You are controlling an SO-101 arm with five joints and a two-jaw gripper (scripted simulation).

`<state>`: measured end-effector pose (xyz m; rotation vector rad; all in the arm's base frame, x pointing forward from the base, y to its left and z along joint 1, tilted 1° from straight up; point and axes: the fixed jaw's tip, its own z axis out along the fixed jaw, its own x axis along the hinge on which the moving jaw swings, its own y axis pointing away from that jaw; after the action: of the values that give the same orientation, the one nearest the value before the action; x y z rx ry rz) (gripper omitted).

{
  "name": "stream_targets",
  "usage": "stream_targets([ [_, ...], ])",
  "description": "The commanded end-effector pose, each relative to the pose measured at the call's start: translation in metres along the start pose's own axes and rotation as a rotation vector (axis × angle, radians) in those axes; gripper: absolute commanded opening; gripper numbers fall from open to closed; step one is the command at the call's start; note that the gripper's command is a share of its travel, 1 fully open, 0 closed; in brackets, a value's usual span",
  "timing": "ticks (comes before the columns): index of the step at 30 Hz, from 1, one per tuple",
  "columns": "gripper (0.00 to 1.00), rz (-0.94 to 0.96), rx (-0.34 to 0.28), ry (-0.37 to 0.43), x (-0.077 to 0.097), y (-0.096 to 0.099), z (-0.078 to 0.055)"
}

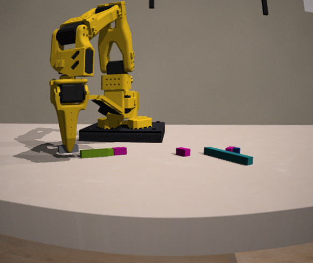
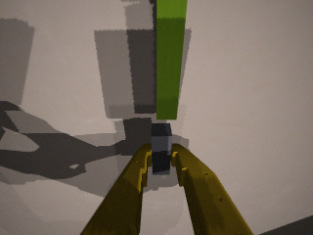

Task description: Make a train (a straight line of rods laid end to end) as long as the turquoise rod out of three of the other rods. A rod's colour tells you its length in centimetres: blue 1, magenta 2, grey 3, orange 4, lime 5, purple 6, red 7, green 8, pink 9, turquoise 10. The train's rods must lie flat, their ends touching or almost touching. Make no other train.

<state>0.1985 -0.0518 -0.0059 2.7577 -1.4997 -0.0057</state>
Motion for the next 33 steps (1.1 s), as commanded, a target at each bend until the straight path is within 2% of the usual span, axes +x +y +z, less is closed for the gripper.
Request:
stream_targets([
  [1, 0.0, 0.005, -0.014, -0.017, -0.0012, 0.0035, 0.0042],
  [33, 0.0, 0.011, -0.008, -0.01, 0.0002, 0.0018, 0.0027],
])
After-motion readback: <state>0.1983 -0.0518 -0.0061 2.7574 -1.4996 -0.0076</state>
